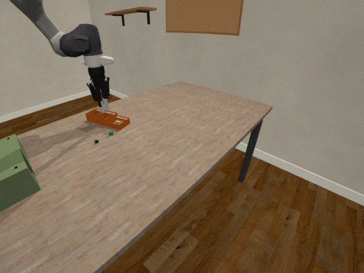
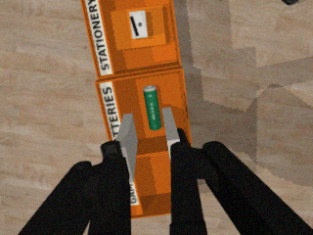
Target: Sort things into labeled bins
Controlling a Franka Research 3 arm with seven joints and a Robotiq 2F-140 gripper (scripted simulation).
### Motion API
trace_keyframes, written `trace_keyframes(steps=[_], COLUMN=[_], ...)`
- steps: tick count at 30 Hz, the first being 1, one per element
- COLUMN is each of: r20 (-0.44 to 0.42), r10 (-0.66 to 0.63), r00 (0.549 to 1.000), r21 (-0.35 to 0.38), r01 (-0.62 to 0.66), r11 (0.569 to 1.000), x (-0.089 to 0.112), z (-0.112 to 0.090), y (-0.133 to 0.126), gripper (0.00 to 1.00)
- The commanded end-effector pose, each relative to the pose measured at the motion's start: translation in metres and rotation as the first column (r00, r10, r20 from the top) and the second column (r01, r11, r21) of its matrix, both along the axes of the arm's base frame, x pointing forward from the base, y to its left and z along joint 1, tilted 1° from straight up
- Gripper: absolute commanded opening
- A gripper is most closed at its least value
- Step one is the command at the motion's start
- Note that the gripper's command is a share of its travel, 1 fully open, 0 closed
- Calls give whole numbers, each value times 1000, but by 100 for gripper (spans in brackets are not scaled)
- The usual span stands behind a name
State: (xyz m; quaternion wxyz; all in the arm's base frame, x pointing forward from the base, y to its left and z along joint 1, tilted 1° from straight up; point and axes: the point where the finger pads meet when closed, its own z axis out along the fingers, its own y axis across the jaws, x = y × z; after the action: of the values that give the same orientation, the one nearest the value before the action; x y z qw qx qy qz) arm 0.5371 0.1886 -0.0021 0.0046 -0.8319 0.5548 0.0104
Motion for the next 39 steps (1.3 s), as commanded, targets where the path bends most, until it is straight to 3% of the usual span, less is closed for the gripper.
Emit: trace_keyframes(steps=[1, 31, 35, 37, 39], r20=[-3, -3, -7, -10, -10], r10=[-3, -3, -190, -234, -234], r00=[1000, 1000, 982, 972, 972], r21=[-3, -3, -6, -7, -7], r01=[3, 3, 190, 234, 234], r11=[1000, 1000, 982, 972, 972], x=[-2, -4, -11, -15, -15], z=[-1, -1, 1, 2, 2], y=[-1, -2, -34, -50, -50], gripper=[17, 17, 19, 19, 19])
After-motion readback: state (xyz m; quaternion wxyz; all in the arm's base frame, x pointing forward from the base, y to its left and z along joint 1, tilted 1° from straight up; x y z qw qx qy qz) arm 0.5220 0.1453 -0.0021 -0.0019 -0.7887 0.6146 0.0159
